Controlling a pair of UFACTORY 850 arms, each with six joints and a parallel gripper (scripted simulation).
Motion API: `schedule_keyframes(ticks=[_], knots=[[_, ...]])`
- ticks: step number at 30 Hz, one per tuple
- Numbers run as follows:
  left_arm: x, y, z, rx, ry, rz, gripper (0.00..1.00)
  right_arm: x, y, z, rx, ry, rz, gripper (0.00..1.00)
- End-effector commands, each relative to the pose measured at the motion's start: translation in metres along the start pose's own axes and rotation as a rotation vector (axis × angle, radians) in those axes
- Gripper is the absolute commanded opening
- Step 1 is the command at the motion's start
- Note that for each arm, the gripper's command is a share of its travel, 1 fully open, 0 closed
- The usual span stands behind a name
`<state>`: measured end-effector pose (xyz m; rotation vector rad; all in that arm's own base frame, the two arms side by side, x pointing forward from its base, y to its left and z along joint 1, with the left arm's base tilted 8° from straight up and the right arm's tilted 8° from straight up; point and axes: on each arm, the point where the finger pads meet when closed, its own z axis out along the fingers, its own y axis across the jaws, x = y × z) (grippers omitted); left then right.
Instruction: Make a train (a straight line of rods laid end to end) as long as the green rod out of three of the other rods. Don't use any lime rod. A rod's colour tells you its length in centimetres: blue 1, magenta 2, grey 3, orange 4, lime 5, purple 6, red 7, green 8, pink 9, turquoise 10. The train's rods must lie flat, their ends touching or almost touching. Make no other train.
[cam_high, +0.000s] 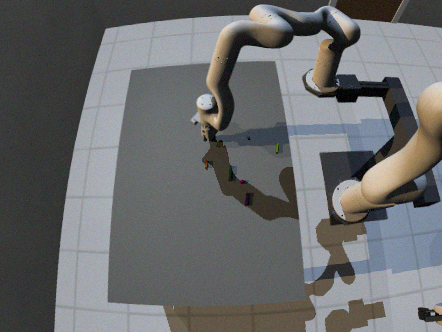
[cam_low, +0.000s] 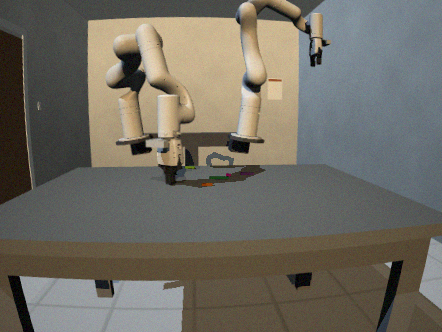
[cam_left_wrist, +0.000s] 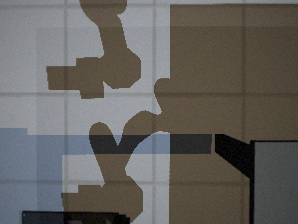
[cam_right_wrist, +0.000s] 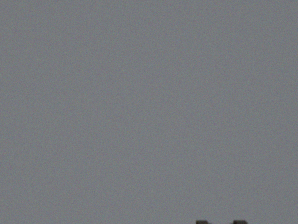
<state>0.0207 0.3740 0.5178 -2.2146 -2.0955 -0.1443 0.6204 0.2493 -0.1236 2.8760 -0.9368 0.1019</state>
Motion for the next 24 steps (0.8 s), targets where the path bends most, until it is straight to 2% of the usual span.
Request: schedule_keyframes(ticks=[1,10,21,24], knots=[[0.000,0.000,-0.001,0.000,0.002,0.000,1.00,0.001,-0.001,-0.001,0.002,0.001,0.000,0.06],[0.000,0.000,-0.001,0.000,0.002,0.000,1.00,0.001,-0.001,-0.011,0.002,0.001,0.000,0.06],[0.000,0.000,-0.001,0.000,0.002,0.000,1.00,0.001,-0.001,-0.085,0.002,0.001,0.000,0.06],[0.000,0.000,-0.001,0.000,0.002,0.000,1.00,0.001,-0.001,-0.095,0.002,0.001,0.000,0.06]])
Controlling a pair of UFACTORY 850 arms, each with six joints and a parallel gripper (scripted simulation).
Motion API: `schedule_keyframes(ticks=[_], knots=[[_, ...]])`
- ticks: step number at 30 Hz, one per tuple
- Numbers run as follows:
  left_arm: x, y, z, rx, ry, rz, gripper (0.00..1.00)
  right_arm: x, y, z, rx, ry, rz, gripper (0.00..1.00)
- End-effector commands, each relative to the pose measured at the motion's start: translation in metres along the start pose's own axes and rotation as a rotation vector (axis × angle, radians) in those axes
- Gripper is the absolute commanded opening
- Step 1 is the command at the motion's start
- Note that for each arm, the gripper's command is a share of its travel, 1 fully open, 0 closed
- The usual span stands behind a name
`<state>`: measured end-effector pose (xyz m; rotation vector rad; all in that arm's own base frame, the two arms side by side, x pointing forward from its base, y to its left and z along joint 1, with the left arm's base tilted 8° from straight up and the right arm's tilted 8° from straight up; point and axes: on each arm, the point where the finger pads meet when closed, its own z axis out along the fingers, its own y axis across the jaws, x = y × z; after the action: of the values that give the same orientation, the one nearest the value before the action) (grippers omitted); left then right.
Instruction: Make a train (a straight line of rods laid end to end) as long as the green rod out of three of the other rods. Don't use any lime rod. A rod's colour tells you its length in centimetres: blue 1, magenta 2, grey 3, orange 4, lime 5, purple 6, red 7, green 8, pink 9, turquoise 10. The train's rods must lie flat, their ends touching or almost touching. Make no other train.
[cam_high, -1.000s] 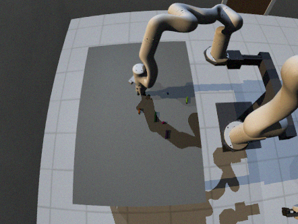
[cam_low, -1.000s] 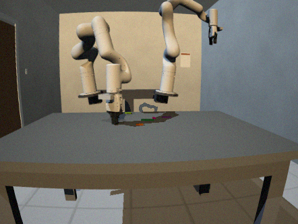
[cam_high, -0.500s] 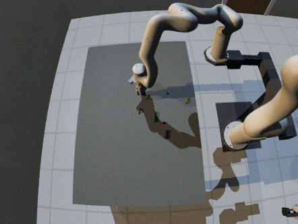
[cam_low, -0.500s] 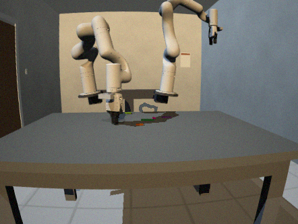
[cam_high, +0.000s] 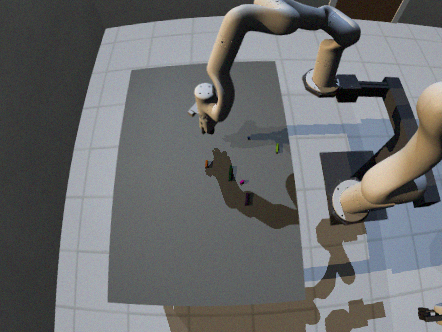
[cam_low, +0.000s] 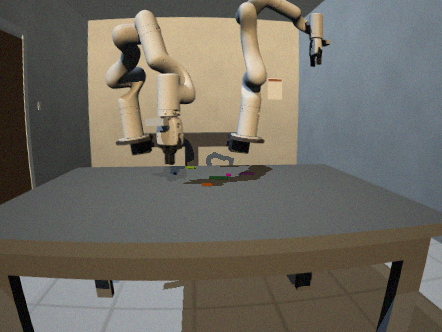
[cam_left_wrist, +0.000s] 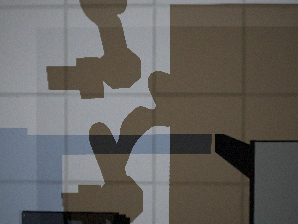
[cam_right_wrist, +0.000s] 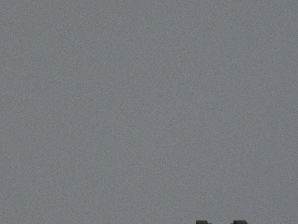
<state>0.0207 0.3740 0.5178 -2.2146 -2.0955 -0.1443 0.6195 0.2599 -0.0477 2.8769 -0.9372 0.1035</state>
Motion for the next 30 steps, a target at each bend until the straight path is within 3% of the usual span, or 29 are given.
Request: schedule_keyframes(ticks=[1,18,30], knots=[[0.000,0.000,-0.001,0.000,0.002,0.000,1.00,0.000,0.000,-0.018,0.001,0.001,0.000,0.06],[0.000,0.000,-0.001,0.000,0.002,0.000,1.00,-0.006,0.005,-0.024,0.000,0.004,0.027,0.06],[0.000,0.000,-0.001,0.000,0.002,0.000,1.00,-0.083,0.070,-0.024,0.000,0.016,0.327,0.06]])
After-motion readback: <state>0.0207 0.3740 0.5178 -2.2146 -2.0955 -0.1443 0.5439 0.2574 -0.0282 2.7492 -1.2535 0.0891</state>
